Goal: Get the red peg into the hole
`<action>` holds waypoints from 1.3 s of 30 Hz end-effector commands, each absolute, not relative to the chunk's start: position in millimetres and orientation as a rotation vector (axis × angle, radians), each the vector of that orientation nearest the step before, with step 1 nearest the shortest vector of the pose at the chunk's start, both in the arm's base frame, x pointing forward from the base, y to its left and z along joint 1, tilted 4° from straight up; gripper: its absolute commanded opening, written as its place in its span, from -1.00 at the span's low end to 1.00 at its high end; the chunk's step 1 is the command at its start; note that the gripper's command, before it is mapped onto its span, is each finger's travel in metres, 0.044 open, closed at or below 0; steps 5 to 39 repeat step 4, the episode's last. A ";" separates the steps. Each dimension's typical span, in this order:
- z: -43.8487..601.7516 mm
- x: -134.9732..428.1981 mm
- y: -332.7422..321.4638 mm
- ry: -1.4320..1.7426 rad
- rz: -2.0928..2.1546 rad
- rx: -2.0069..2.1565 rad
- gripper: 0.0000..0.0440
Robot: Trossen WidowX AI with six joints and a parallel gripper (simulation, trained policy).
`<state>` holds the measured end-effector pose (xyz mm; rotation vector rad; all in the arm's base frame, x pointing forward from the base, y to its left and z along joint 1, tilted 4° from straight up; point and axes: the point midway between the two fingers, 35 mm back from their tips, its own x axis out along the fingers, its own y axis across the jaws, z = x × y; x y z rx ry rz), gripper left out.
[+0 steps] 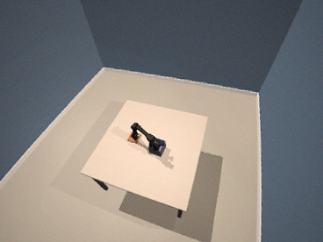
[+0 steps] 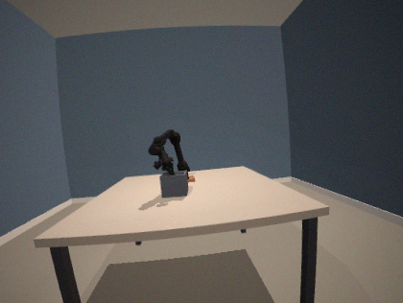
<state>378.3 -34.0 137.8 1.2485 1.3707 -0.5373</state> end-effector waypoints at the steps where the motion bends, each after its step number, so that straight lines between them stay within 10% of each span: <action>1: 140.3 383.9 -35.3 1.371 -0.498 1.265 -0.43; 39: 140.6 387.7 -36.3 1.373 -0.472 1.274 -0.43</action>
